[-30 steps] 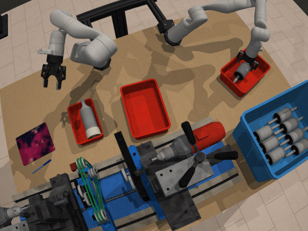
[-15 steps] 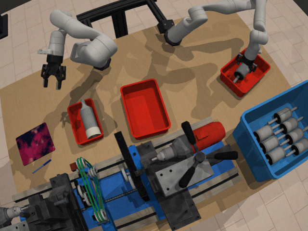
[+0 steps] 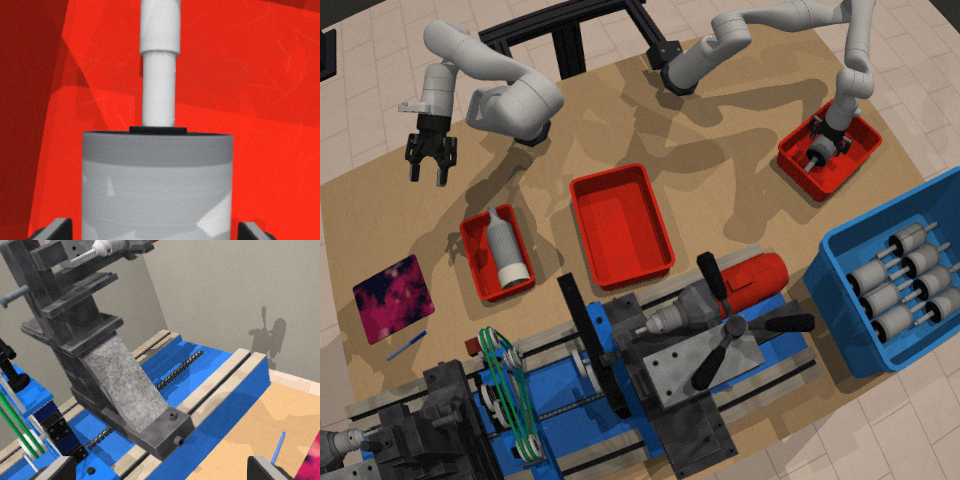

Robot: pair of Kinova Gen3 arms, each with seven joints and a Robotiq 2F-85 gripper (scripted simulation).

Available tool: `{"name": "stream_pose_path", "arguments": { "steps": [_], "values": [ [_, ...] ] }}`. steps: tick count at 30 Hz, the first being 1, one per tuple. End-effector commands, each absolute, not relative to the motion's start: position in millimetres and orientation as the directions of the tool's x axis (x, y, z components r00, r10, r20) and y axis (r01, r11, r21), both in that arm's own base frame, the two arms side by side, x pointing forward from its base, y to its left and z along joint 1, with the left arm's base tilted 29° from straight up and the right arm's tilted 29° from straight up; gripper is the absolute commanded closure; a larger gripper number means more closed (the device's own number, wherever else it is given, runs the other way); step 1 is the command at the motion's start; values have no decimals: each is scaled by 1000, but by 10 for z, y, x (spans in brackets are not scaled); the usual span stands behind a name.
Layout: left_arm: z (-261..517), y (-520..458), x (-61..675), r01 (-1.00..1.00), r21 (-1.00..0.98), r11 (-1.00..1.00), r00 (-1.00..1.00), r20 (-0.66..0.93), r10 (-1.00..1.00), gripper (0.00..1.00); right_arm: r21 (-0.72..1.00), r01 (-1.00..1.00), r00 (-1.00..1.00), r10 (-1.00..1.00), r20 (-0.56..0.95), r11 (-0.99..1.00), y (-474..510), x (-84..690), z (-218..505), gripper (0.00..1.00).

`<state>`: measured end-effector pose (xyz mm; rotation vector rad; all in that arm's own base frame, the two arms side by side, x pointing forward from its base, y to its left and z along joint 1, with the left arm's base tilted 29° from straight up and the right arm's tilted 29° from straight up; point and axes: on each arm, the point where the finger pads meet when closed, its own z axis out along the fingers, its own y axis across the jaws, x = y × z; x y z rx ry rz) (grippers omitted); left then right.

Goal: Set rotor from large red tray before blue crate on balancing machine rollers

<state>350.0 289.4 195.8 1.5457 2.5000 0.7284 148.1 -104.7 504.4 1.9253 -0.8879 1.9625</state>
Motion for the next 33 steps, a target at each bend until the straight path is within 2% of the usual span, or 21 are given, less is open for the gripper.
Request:
{"name": "stream_pose_path", "arguments": {
  "steps": [1, 33],
  "values": [
    [1915, 2914, 3521, 812, 455, 365, -474, 152, 867, 56, -244, -573, -94, -233, 968, -782, -1047, 1479, 5046, 2],
    [1816, 2954, 3562, 812, 456, 364, -474, 153, 867, 56, -244, -573, -94, -233, 968, -782, -1047, 1479, 5046, 2]
  ]
}}
